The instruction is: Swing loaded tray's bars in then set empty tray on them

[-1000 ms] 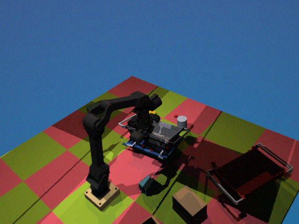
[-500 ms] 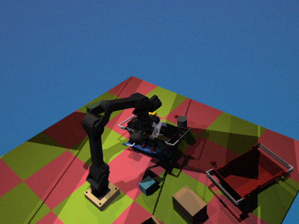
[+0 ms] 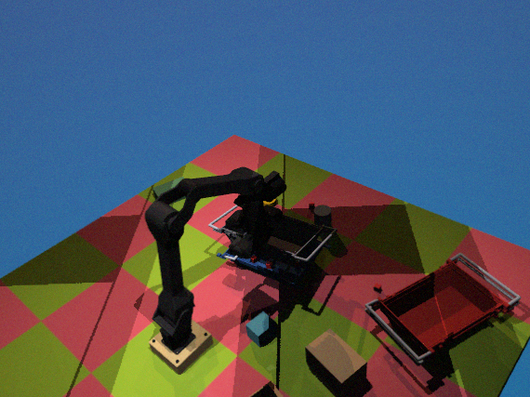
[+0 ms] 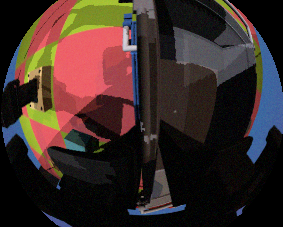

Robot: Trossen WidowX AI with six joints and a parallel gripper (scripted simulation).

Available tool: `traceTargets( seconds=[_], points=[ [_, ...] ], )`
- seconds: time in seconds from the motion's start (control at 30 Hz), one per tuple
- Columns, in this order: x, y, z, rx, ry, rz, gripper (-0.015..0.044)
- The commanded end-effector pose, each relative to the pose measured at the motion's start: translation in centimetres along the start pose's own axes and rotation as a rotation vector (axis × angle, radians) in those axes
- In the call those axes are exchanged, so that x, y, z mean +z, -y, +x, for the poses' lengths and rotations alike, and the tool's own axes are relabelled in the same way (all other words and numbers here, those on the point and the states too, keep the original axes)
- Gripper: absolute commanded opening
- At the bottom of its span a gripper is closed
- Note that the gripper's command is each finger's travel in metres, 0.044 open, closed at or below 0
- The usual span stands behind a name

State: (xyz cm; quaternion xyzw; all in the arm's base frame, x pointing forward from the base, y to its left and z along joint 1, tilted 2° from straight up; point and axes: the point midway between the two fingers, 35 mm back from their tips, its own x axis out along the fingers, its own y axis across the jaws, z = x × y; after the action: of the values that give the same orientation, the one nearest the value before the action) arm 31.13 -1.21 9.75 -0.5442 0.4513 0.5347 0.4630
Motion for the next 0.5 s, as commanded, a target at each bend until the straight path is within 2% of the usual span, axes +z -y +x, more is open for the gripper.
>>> traceTargets(
  seconds=[0.0,0.47],
  points=[
    [-0.04,-0.37,0.53,0.019,-0.003,-0.003,0.0],
    [-0.04,-0.62,1.31,0.019,-0.003,-0.003,0.0]
  ],
)
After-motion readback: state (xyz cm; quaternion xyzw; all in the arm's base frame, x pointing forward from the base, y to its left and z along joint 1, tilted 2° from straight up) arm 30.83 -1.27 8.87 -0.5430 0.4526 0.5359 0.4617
